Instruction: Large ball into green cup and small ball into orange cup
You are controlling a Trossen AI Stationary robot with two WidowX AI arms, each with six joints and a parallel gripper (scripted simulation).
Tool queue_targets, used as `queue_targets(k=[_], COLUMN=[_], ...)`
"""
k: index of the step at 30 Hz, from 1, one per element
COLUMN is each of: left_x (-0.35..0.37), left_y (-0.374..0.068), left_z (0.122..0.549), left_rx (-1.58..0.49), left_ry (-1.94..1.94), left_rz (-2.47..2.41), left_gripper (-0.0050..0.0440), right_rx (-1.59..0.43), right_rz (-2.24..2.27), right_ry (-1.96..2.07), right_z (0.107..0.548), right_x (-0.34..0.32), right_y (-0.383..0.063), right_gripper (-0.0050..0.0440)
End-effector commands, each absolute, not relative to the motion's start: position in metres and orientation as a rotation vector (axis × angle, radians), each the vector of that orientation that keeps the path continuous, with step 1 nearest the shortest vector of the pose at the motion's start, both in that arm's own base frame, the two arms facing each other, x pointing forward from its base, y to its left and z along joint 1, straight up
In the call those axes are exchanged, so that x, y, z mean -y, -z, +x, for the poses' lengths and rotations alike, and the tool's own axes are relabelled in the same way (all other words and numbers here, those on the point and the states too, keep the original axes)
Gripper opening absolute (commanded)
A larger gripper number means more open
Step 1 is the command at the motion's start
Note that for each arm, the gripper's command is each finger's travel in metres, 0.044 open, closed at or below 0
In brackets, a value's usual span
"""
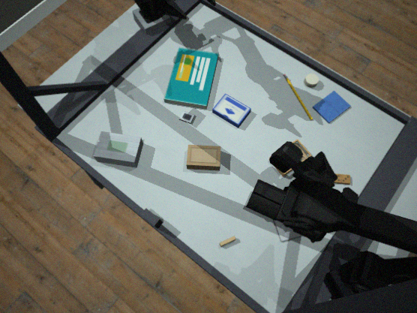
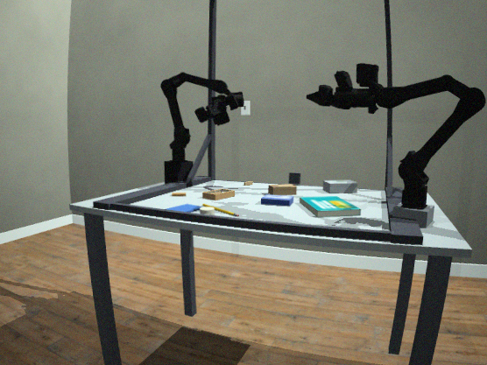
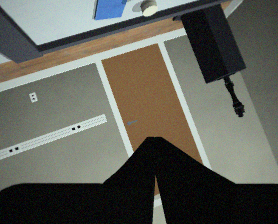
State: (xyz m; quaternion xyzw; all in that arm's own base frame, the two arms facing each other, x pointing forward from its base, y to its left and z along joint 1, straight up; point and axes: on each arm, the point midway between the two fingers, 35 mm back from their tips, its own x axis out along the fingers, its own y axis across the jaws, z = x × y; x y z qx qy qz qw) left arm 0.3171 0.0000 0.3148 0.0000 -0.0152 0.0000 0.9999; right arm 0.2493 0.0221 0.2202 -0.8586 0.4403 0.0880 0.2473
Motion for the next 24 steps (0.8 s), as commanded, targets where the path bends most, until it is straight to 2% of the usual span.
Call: queue_targets(k=[1,18,19,24], left_x=[0.0,0.0,0.0,0.0], left_y=[-0.3229,-0.3229,-0.3229,-0.3229], left_z=[0.3157,0.3157,0.3157,0.3157], left_rx=[0.05,0.05,0.05,0.05], left_ry=[0.0,0.0,0.0,0.0], left_rz=[0.0,0.0,0.0,0.0], left_gripper=[0.04,0.04,0.04,0.04], right_rx=[-1.191,-1.191,-1.191,-1.191], right_rz=[-2.331,-2.331,-2.331,-2.331], right_ry=[-0.231,-0.231,-0.231,-0.231], right_z=[0.2495,0.2495,0.2495,0.2495], right_x=[-0.0222,-0.0222,-0.0222,-0.0222], right_y=[-0.2237,-0.2237,-0.2237,-0.2237], right_gripper=[0.0,0.0,0.04,0.04])
